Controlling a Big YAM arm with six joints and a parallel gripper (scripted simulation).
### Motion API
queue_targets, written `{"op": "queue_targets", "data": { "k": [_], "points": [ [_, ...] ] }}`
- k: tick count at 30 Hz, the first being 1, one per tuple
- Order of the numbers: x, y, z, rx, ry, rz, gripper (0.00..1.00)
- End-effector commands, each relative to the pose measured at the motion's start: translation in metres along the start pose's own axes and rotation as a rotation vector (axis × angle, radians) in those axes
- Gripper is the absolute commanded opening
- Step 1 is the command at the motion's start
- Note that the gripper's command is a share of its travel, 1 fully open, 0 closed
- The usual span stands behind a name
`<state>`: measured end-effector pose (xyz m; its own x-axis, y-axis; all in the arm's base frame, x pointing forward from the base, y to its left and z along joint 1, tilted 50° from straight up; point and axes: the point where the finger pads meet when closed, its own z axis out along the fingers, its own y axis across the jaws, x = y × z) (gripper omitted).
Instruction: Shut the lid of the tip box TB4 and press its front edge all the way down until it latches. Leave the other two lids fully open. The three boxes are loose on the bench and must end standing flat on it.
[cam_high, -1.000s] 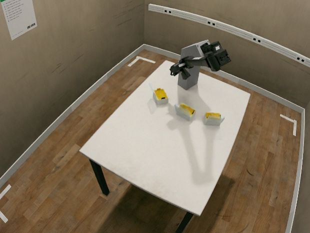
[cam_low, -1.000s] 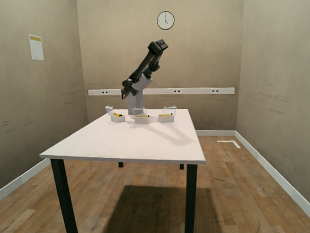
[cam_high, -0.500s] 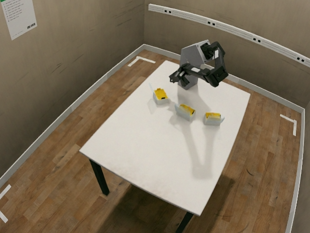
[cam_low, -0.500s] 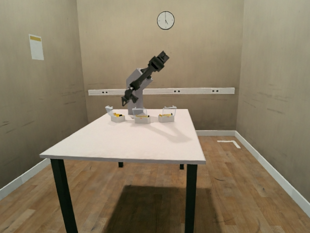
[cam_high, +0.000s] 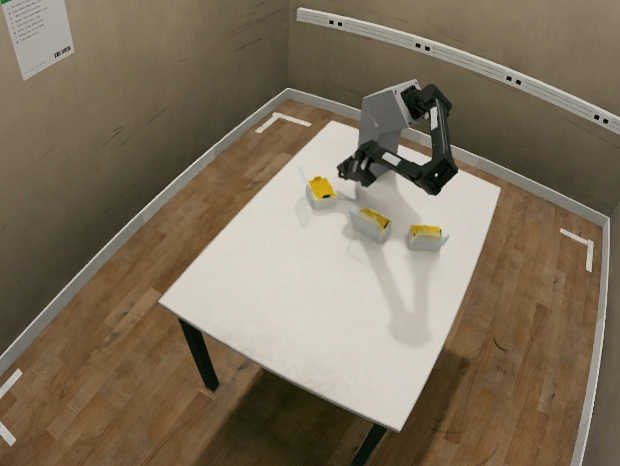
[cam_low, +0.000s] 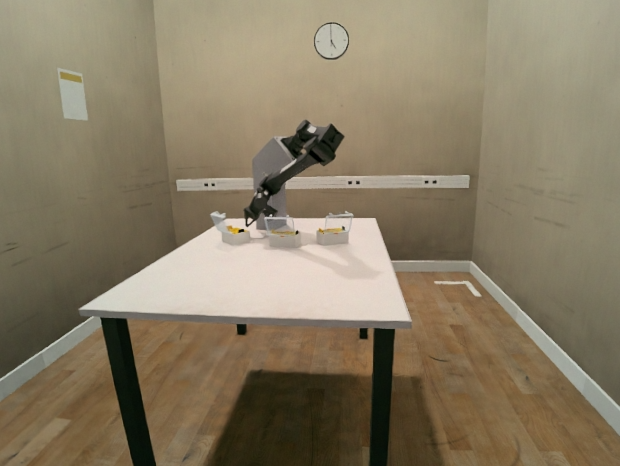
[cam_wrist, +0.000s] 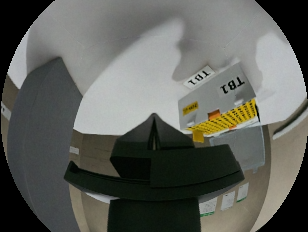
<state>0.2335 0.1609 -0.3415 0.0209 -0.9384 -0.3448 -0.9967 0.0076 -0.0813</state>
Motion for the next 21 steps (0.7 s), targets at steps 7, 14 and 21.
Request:
{"op": "queue_targets", "data": {
  "k": [7, 14, 21],
  "points": [
    [-0.017, -0.007, 0.018, 0.019, -0.005, 0.036, 0.0],
    [-0.006, 0.005, 0.012, -0.006, 0.012, 0.05, 0.0],
    [-0.006, 0.005, 0.012, -0.006, 0.012, 0.05, 0.0]
  ]
}}
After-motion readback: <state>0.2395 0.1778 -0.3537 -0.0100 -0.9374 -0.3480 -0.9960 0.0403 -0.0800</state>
